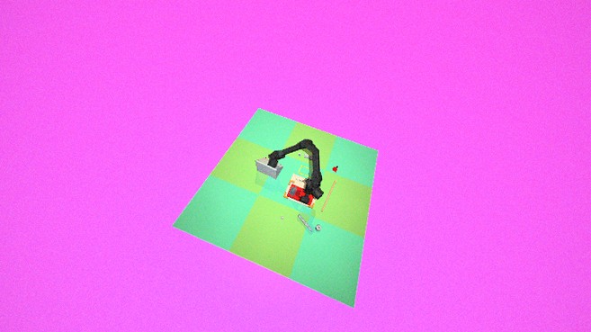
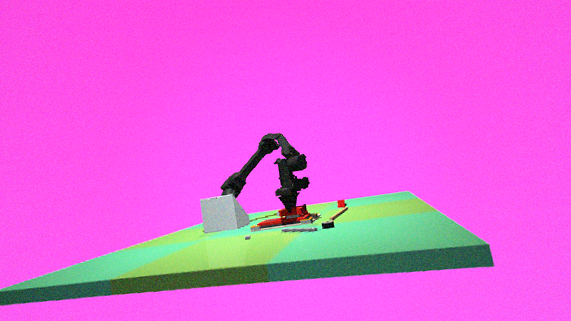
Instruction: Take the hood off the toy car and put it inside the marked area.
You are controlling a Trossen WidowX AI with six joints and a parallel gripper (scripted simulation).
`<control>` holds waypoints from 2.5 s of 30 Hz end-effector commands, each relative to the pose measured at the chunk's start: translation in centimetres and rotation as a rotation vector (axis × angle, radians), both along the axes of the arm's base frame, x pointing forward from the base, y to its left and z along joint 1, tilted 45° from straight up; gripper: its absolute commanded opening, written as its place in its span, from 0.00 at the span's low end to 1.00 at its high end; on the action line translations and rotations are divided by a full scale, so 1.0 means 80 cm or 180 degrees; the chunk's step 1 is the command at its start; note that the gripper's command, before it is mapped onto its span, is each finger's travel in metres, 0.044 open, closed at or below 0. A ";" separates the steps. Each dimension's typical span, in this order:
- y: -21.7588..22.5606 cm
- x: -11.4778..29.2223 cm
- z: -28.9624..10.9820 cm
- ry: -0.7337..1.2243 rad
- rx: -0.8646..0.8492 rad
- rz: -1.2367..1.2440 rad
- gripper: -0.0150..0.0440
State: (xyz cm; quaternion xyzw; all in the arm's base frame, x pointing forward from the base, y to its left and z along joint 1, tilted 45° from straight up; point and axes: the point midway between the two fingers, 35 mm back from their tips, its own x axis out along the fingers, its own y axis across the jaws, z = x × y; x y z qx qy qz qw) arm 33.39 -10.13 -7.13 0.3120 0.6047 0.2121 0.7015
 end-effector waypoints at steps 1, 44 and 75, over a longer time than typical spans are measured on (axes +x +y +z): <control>-0.004 0.000 0.003 -0.0008 -0.0015 0.0002 0.25; -0.009 -0.001 0.091 0.0023 -0.0035 -0.0018 0.25; 0.101 -0.008 0.198 0.0014 -0.0041 -0.0016 0.25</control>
